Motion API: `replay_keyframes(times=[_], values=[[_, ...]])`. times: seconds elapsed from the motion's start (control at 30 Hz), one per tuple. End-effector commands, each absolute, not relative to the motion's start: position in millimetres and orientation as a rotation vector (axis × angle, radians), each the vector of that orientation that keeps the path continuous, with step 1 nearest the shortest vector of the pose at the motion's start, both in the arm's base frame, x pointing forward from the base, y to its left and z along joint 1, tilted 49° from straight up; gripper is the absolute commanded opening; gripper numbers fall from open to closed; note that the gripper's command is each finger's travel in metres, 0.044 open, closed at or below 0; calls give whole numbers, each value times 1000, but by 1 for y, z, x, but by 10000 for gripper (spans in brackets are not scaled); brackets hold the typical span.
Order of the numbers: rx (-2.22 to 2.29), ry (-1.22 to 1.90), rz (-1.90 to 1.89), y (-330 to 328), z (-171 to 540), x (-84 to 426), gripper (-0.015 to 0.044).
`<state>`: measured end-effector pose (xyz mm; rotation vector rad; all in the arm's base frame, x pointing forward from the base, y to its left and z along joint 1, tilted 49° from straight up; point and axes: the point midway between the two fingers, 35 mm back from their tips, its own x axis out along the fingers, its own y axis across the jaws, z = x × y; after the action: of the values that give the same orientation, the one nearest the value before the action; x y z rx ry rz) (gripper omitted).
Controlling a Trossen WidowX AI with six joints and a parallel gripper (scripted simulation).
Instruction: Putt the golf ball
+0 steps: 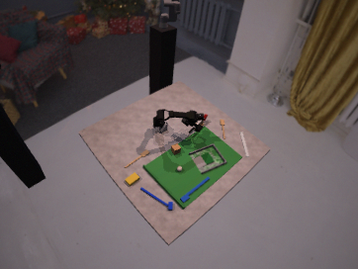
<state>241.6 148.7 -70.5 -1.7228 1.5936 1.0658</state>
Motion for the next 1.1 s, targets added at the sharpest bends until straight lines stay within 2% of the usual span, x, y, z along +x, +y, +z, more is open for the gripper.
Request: replay_keyframes(times=[0.0, 1.03, 1.07], values=[[-1730, 1597, 1067, 142, -75, 241, 440], [-1732, 1598, 1065, 107, -106, 242, 440], [-1724, 1595, 1062, 110, -104, 243, 414]])
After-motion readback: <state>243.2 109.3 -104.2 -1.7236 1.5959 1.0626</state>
